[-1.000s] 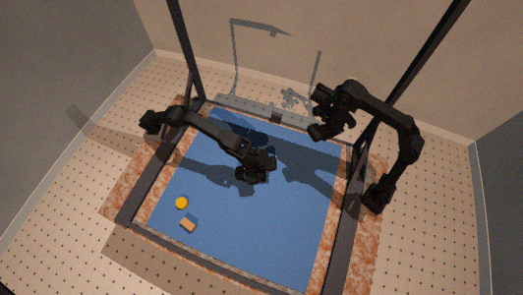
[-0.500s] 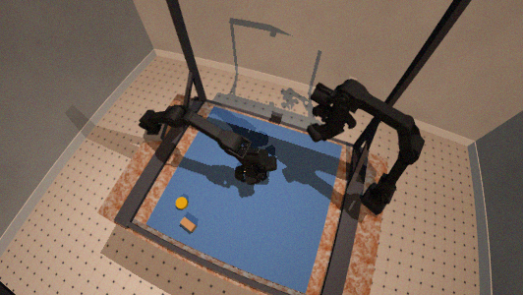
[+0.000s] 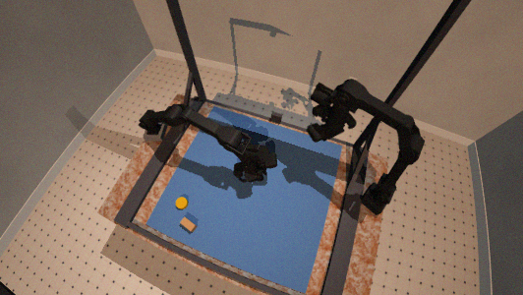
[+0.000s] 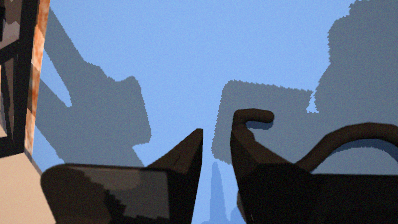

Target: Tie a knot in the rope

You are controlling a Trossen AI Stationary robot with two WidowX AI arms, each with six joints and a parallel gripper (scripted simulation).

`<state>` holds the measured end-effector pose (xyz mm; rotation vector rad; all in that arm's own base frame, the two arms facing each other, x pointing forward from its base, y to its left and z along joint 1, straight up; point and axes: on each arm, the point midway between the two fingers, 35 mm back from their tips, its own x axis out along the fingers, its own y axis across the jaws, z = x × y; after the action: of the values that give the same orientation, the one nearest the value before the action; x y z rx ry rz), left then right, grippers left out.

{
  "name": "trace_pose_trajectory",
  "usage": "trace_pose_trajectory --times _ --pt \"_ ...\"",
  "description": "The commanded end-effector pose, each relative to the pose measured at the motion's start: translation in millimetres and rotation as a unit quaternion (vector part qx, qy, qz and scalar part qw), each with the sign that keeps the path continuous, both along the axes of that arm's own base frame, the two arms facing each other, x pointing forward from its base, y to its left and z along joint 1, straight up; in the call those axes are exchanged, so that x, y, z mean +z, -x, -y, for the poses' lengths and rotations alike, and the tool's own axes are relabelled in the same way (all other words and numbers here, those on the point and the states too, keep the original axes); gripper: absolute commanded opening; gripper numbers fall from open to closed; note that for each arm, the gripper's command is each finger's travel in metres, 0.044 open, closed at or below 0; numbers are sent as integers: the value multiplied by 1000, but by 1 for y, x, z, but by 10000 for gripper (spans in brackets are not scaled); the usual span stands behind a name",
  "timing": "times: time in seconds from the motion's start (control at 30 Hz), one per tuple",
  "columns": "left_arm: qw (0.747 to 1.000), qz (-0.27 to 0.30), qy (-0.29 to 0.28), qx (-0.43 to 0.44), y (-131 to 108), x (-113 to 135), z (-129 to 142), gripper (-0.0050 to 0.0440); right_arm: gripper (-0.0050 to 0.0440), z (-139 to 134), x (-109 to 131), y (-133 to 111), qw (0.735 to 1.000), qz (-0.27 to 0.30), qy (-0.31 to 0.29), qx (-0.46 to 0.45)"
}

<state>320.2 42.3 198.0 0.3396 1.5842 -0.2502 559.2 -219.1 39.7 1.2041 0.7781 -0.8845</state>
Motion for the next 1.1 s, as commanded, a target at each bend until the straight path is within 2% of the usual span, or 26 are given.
trace_pose_trajectory --times 0.0,0.2,0.37,0.63,0.8,1.07 --pt "1000 13 -3 3 1 8 0 85 85 1 46 -6 999 34 13 4" --pt "1000 13 -3 3 1 8 0 85 85 1 51 -6 999 36 14 4" --pt "1000 13 -3 3 1 8 0 85 85 1 71 -4 999 48 19 4" --pt "1000 13 -3 3 1 8 0 85 85 0 81 -3 998 55 22 3" --pt "1000 13 -3 3 1 8 0 85 85 0 102 -2 997 70 28 3" --pt "1000 13 -3 3 1 8 0 85 85 0 104 -2 997 72 28 3"
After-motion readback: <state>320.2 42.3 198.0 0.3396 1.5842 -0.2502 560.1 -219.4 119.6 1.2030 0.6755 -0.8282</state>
